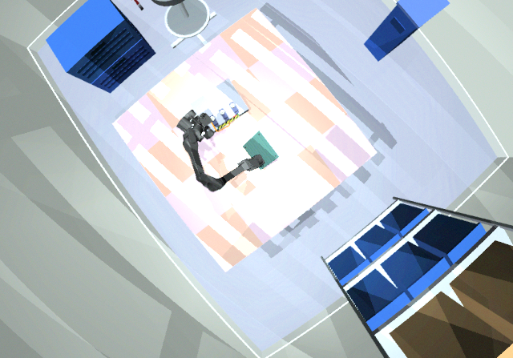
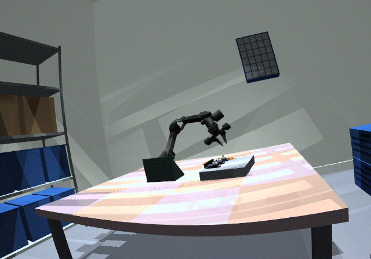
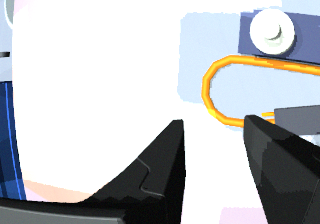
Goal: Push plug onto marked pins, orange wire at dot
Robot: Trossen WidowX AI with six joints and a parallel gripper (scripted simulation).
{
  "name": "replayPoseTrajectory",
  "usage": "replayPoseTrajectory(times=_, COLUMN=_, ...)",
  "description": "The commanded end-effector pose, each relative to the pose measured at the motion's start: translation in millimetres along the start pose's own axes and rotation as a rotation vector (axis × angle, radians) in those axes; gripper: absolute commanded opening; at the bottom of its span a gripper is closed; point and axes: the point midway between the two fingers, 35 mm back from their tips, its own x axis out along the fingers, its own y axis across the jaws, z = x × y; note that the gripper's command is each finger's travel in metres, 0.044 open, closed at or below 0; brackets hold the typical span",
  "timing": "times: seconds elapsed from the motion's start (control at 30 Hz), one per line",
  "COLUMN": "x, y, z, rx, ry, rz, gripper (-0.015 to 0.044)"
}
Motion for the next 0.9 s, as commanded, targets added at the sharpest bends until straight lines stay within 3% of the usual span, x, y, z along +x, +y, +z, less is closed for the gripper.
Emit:
replayPoseTrajectory(times=0.0, x=5.2, y=-2.6, z=-0.9, rx=0.126, ry=0.019, rz=-0.059, gripper=0.0115)
replayPoseTrajectory(times=0.87, x=25.9, y=-21.3, z=-7.7, rx=0.914, ry=0.001, rz=-0.428, gripper=0.0115)
